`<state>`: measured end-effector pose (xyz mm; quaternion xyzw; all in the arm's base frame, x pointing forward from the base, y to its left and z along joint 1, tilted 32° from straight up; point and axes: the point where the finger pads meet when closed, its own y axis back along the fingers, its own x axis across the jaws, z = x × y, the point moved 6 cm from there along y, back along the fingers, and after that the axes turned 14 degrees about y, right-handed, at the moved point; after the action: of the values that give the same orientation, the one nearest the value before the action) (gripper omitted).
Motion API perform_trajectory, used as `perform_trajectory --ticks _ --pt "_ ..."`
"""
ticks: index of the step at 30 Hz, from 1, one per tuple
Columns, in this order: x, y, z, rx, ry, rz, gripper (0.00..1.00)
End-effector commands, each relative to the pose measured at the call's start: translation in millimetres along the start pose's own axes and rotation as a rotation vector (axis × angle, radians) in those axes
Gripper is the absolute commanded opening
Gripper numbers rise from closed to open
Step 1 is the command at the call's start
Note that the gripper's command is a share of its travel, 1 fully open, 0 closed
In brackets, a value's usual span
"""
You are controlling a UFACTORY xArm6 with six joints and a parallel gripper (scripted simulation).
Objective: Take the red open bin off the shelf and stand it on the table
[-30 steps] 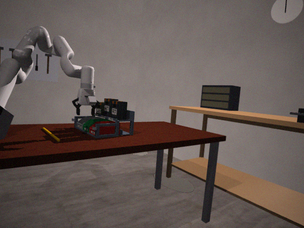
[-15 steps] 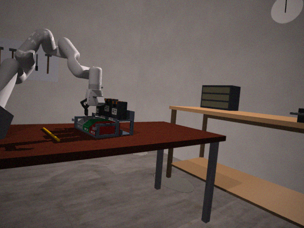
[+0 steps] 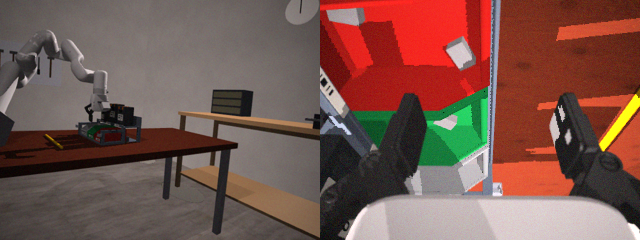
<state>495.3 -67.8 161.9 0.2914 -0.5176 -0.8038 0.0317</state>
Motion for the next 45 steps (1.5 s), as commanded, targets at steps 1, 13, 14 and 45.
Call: perform_trajectory --ticks 1,13,14,45 --pt "-1.2 -4.6 -0.7 0.003 0.001 -0.003 1.0" --pt "-2.0 -28.5 -1.4 0.002 0.001 -0.002 1.0" --pt "-2.0 -28.5 -1.4 0.002 0.001 -0.002 1.0" --pt "-3.0 -74.5 -2.3 0.002 0.001 -0.003 1.0"
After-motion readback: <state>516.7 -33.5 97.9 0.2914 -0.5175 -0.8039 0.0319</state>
